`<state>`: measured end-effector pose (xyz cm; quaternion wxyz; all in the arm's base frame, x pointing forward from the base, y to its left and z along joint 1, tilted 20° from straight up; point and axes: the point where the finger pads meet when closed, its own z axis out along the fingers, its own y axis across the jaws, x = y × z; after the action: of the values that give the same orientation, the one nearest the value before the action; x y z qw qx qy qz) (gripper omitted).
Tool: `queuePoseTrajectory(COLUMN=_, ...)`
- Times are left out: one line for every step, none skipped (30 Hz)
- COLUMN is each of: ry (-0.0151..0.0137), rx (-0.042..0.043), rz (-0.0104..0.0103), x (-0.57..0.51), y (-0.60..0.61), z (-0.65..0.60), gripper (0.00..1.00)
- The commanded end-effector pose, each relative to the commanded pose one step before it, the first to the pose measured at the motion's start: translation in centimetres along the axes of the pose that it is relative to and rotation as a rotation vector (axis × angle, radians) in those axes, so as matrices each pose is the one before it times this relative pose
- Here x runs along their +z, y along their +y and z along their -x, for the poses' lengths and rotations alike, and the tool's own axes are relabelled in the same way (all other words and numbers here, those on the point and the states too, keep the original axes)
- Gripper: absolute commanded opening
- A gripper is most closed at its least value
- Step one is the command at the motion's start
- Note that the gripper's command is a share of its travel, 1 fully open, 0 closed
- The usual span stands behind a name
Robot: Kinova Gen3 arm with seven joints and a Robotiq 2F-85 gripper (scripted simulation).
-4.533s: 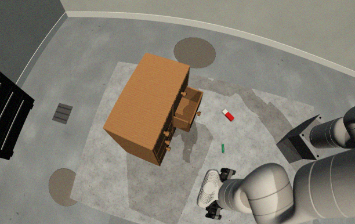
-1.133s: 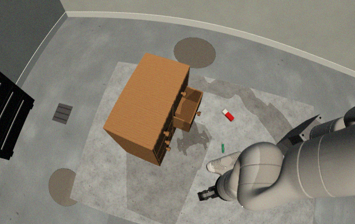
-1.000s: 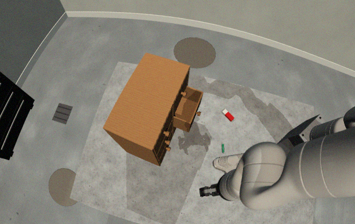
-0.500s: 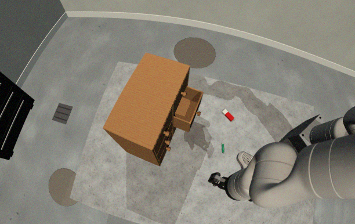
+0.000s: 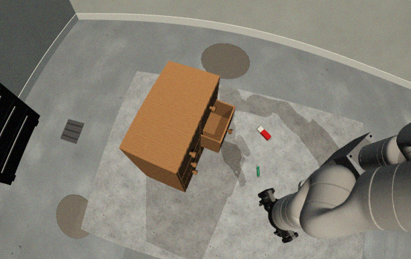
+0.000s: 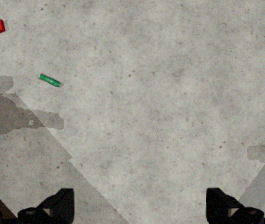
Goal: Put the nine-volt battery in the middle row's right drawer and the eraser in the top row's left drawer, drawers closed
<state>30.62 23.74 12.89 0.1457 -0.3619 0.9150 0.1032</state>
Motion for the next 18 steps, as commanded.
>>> queuePoseTrajectory(ry=0.00711, rx=0.07361, rz=-0.00521, x=-0.008, y=0.586, z=-0.363, gripper=1.0)
queuePoseTrajectory(ry=-0.00074, rx=0.0406, rz=-0.00114, x=-0.002, y=0.008, z=-0.103, gripper=1.0)
queuePoseTrajectory(ry=-0.00078, rx=0.03967, rz=-0.00113, x=-0.003, y=0.002, z=-0.101, gripper=1.0)
queuePoseTrajectory(ry=-0.00082, rx=0.03871, rz=-0.00112, x=-0.004, y=-0.003, z=-0.098, gripper=1.0)
queuePoseTrajectory(ry=-0.00086, rx=0.0377, rz=-0.0011, x=-0.004, y=-0.008, z=-0.095, gripper=1.0)
queuePoseTrajectory(ry=-0.00089, rx=0.03666, rz=-0.00107, x=-0.005, y=-0.013, z=-0.092, gripper=1.0)
queuePoseTrajectory(ry=-0.00091, rx=0.03559, rz=-0.00104, x=-0.006, y=-0.017, z=-0.088, gripper=1.0)
queuePoseTrajectory(ry=0.0, rx=0.0, rz=0.0, x=0.0, y=0.0, z=0.0, gripper=1.0)
queuePoseTrajectory(ry=0.0, rx=0.0, rz=0.0, x=0.0, y=0.0, z=0.0, gripper=1.0)
queuePoseTrajectory(ry=-0.00094, rx=0.03449, rz=-0.00101, x=-0.006, y=-0.021, z=-0.084, gripper=1.0)
queuePoseTrajectory(ry=-0.00095, rx=0.03336, rz=-0.00097, x=-0.006, y=-0.024, z=-0.081, gripper=1.0)
queuePoseTrajectory(ry=-0.00096, rx=0.0322, rz=-0.00094, x=-0.007, y=-0.027, z=-0.077, gripper=1.0)
queuePoseTrajectory(ry=-0.00097, rx=0.03102, rz=-0.0009, x=-0.007, y=-0.029, z=-0.073, gripper=1.0)
queuePoseTrajectory(ry=-0.00097, rx=0.02982, rz=-0.00085, x=-0.007, y=-0.031, z=-0.068, gripper=1.0)
queuePoseTrajectory(ry=-0.00097, rx=0.0286, rz=-0.00081, x=-0.007, y=-0.033, z=-0.064, gripper=1.0)
queuePoseTrajectory(ry=-0.00096, rx=0.02736, rz=-0.00077, x=-0.007, y=-0.034, z=-0.06, gripper=1.0)
queuePoseTrajectory(ry=-0.00094, rx=0.02611, rz=-0.00072, x=-0.008, y=-0.034, z=-0.056, gripper=1.0)
queuePoseTrajectory(ry=-0.00092, rx=0.02485, rz=-0.00068, x=-0.007, y=-0.035, z=-0.053, gripper=1.0)
